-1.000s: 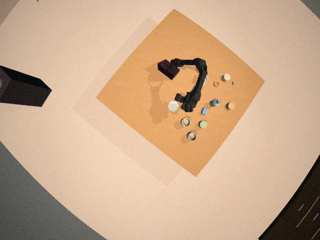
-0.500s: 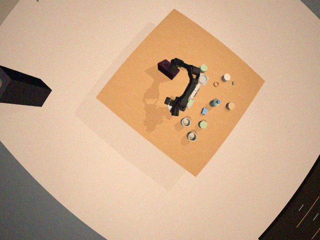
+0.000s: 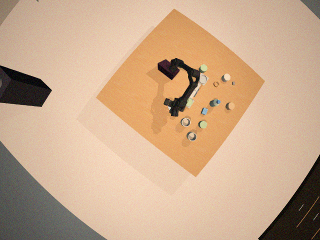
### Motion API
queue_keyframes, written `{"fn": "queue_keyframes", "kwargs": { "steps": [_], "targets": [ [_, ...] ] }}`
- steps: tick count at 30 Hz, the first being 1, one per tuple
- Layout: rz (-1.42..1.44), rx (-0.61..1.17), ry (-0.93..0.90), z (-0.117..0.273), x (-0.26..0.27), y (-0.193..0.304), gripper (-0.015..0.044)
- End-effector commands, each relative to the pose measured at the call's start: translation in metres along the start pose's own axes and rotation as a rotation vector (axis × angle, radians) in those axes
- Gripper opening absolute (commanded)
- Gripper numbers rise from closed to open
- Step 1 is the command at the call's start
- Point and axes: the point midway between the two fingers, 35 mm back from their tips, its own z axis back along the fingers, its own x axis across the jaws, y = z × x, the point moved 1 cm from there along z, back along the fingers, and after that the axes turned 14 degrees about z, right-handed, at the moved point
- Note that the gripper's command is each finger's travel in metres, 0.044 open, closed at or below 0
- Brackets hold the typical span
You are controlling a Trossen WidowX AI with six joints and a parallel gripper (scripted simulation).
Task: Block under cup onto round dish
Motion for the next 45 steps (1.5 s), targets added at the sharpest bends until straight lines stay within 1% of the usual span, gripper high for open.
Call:
{"fn": "queue_keyframes", "kwargs": {
  "steps": [1,17,18,32,34,36,37,43,45],
  "targets": [
    [-0.004,-0.007,-0.008,-0.003,0.0,-0.001,0.0],
    [-0.004,-0.007,-0.009,-0.023,0.0,-0.001,0.0],
    [0.003,-0.011,-0.004,-0.018,0.001,-0.002,0.0026],
    [0.003,-0.011,-0.004,-0.018,0.001,-0.002,0.0394],
    [0.001,-0.011,-0.004,-0.005,0.001,-0.003,0.044],
    [-0.003,-0.01,-0.006,0.027,0.0,-0.002,0.044],
    [-0.004,-0.009,-0.007,0.037,-0.001,-0.002,0.044],
    [-0.005,-0.009,-0.007,0.04,-0.001,-0.001,0.044],
    [-0.006,-0.009,-0.008,0.05,-0.001,-0.001,0.044]
  ]
}}
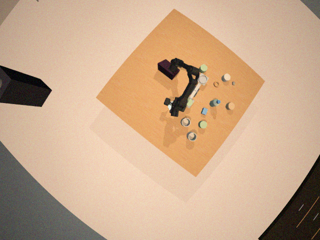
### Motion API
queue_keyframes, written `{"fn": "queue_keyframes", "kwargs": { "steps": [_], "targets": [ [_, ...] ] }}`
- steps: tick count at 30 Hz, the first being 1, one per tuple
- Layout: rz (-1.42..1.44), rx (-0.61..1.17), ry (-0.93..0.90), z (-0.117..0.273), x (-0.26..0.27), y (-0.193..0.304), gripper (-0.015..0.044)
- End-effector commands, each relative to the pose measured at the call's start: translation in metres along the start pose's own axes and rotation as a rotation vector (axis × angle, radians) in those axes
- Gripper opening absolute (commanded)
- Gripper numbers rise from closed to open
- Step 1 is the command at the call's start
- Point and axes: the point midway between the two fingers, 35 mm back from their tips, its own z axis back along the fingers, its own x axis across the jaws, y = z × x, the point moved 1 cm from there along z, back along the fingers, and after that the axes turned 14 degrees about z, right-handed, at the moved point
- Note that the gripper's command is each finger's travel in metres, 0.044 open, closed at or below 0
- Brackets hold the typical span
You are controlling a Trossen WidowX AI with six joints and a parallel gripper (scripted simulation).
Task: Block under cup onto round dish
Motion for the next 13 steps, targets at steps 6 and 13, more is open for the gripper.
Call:
{"fn": "queue_keyframes", "kwargs": {
  "steps": [6,13],
  "targets": [
    [-0.003,-0.002,-0.001,0.047,-0.002,0.002,0.044],
    [-0.003,-0.002,-0.001,0.047,-0.002,0.002,0.044]
  ]
}}
